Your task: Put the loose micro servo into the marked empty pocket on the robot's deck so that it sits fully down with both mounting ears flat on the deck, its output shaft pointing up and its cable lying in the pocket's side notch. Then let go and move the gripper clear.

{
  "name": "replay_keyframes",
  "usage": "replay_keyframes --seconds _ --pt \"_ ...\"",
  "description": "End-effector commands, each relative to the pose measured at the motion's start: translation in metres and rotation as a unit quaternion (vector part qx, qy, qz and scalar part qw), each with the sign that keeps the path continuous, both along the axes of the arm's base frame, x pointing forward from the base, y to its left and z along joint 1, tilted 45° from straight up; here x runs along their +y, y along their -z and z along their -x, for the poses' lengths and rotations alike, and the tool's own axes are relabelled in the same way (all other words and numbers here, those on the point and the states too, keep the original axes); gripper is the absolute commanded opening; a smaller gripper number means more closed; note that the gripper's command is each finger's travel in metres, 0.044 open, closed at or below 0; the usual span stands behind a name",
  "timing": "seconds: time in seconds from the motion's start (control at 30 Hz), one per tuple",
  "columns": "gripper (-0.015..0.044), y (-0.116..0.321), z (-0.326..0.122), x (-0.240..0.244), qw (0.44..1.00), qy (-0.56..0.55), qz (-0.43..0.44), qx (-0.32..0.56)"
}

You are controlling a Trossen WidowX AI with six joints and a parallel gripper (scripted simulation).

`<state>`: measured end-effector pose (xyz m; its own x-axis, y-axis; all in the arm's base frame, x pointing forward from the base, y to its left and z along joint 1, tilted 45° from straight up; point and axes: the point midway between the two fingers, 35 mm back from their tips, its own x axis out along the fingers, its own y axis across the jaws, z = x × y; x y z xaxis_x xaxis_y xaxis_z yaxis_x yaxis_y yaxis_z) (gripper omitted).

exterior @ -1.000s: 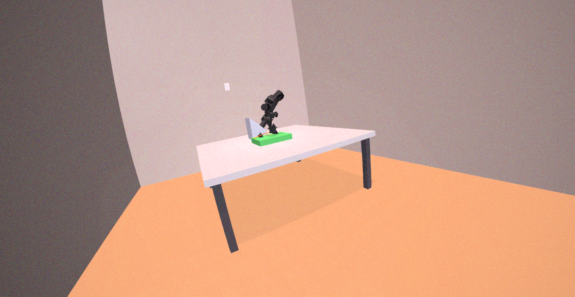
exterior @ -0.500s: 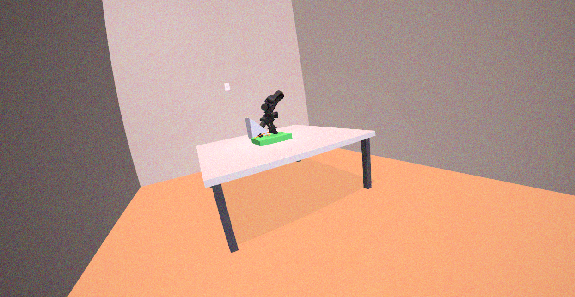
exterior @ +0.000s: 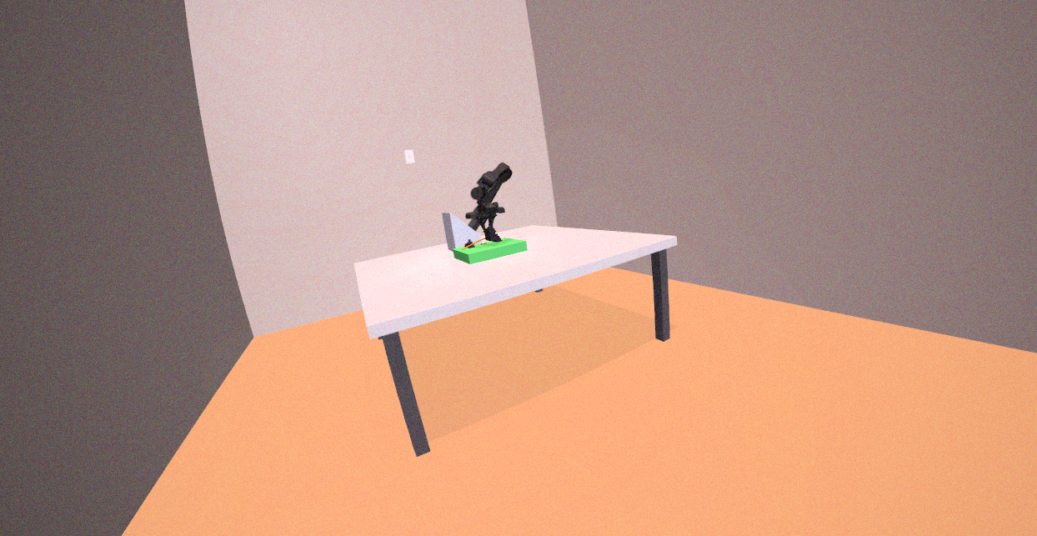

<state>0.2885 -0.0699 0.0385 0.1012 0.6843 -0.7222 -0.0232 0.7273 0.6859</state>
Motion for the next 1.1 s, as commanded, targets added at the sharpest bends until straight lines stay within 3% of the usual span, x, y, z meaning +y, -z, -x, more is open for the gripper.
replay_keyframes --seconds 0.0,0.23,1.07 --pt "0.0000 -0.001 0.000 0.000 1.000 0.016 -0.004 0.013" --pt "0.0000 0.000 0.010 0.000 1.000 0.016 -0.004 0.013" --pt "0.0000 0.007 0.110 0.008 1.000 0.016 -0.004 0.017"
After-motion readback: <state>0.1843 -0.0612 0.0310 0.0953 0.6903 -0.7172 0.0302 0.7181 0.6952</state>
